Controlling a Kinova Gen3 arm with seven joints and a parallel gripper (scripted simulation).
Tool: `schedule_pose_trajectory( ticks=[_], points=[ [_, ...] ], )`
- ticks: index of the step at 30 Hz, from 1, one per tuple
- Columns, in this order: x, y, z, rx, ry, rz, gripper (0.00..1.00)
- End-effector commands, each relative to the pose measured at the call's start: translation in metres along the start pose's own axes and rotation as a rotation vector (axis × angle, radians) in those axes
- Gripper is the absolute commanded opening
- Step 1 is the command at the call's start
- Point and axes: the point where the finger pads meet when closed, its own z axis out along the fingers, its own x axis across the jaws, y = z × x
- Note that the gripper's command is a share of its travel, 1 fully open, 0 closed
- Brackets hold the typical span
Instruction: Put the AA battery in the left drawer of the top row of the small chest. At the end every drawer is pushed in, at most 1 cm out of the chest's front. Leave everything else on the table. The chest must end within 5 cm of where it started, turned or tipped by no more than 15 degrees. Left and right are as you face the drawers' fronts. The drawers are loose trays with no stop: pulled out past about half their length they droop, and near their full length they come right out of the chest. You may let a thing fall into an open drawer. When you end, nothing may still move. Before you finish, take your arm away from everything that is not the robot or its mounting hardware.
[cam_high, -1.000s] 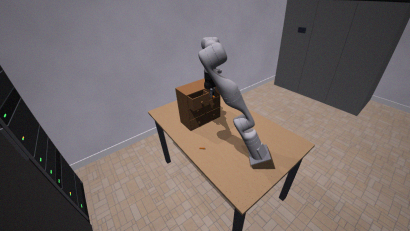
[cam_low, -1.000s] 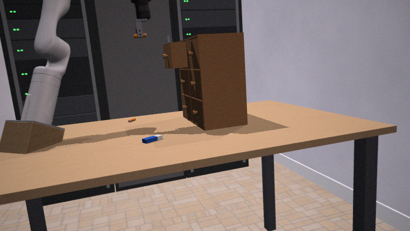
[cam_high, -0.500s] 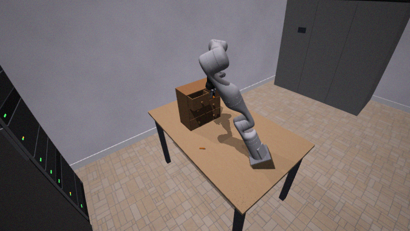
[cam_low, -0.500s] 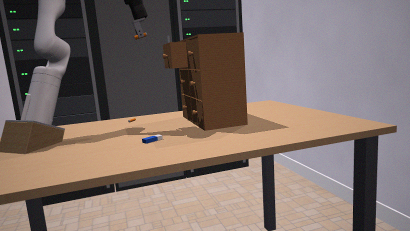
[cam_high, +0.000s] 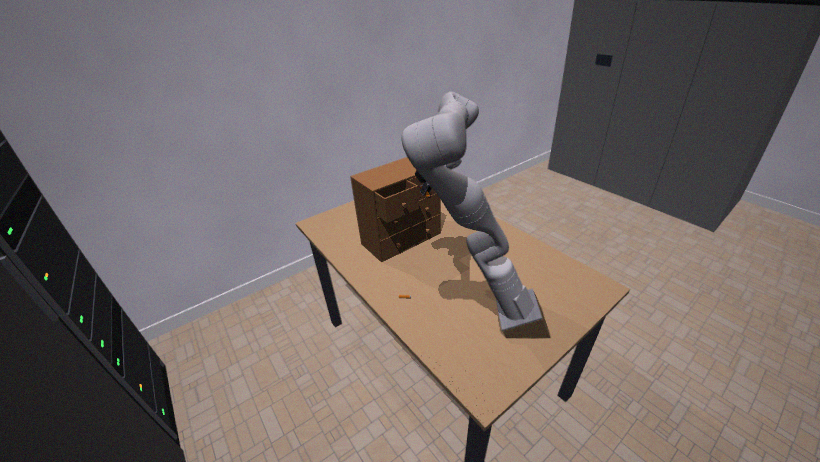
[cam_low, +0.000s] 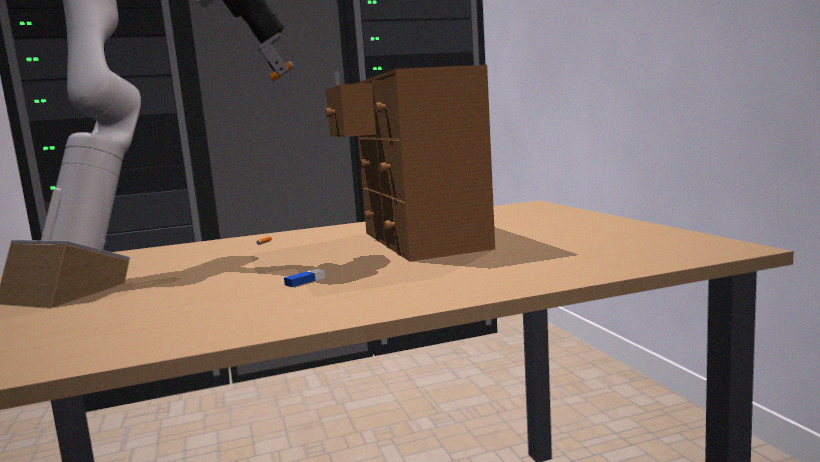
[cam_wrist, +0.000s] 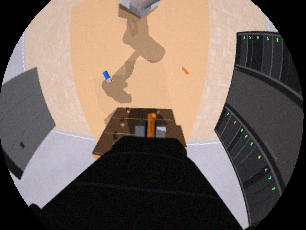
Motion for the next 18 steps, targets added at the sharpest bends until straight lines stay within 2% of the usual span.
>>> schedule_pose_trajectory(
  ticks=[1, 6, 9, 12, 18],
  points=[
    [0.0024, -0.0016, -0.0027, -0.079, -0.003, -0.011, 0.31],
    [0.0022, -0.0026, -0.0029, -0.165, -0.003, -0.010, 0.31],
    [0.0007, -0.0061, -0.0027, -0.170, -0.007, -0.001, 0.31],
    [0.0022, -0.0034, -0.0031, -0.220, -0.003, -0.003, 0.31],
    [0.0009, -0.0074, -0.0026, -0.272, -0.006, -0.001, 0.31]
  ],
)
